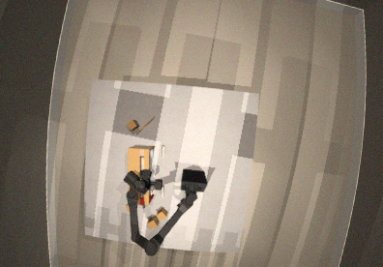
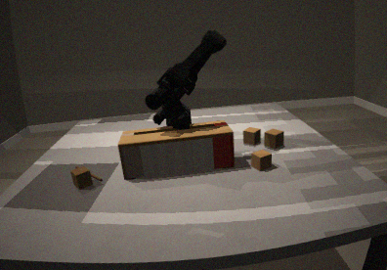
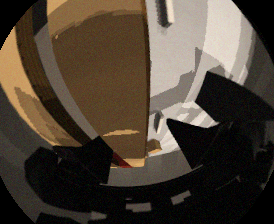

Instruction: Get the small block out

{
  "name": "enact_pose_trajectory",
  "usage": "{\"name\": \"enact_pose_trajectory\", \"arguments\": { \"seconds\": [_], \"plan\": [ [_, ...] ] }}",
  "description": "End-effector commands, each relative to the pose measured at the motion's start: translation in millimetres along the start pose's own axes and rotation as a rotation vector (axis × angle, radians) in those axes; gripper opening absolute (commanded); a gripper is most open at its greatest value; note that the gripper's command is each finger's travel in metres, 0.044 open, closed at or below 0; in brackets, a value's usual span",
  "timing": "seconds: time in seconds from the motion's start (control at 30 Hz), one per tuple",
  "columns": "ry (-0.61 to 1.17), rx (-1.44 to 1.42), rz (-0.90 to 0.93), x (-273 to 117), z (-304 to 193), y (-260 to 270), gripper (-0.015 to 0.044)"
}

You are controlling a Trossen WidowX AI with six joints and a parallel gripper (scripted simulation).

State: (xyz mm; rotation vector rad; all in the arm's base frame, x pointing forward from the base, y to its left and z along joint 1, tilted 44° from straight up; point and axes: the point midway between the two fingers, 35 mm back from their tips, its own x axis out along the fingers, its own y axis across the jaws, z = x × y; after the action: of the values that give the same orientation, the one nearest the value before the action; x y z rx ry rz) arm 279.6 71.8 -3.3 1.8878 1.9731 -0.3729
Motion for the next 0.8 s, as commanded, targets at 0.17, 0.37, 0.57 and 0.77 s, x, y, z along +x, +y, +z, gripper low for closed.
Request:
{"name": "enact_pose_trajectory", "arguments": {
  "seconds": [0.17, 0.37, 0.57, 0.77],
  "plan": [
    [0.002, -0.005, 0.003, 3, -10, 1, 0.0400],
    [0.002, -0.005, 0.003, 5, -18, 1, 0.0400],
    [0.003, -0.005, 0.003, 9, -29, 1, 0.0400],
    [0.003, -0.005, 0.003, 13, -39, 1, 0.0400]
  ]
}}
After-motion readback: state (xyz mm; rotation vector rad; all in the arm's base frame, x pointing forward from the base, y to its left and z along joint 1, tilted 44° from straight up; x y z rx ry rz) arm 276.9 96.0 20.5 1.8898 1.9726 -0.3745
